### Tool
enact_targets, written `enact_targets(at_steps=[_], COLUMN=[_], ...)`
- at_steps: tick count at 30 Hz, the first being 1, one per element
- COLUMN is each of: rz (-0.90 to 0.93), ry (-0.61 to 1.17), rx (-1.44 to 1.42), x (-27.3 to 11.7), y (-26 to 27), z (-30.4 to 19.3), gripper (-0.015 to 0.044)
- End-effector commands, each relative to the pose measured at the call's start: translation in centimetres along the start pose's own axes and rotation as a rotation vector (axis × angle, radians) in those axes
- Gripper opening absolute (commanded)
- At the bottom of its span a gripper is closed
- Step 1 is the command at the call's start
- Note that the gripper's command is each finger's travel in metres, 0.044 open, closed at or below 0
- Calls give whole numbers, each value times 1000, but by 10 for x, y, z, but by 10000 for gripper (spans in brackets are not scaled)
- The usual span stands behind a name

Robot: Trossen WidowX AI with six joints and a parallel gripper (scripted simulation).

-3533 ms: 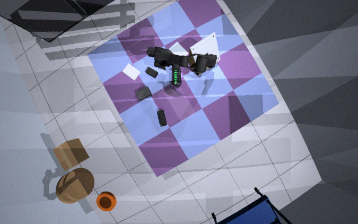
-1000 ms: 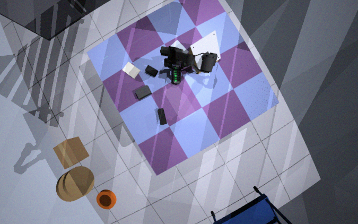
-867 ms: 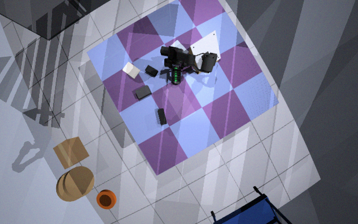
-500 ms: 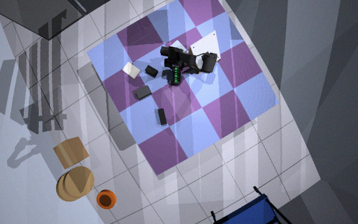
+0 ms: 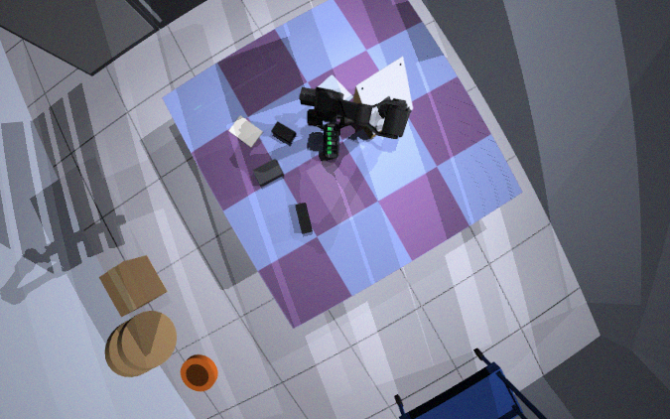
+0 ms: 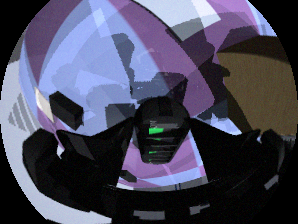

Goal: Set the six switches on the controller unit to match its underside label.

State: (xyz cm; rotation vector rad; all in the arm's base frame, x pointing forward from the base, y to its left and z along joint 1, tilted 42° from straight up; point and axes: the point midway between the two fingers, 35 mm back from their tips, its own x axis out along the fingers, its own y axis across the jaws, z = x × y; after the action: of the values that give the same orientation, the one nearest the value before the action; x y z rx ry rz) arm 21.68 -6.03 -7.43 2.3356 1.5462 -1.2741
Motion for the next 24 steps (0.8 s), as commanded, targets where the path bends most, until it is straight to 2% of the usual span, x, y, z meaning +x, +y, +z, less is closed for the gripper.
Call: enact_targets(at_steps=[1,24], rz=[10,10], ry=[-9,-55], rx=[-2,-2], x=[-5,-19], y=[3,3], z=[-4,-17], gripper=[336,336])
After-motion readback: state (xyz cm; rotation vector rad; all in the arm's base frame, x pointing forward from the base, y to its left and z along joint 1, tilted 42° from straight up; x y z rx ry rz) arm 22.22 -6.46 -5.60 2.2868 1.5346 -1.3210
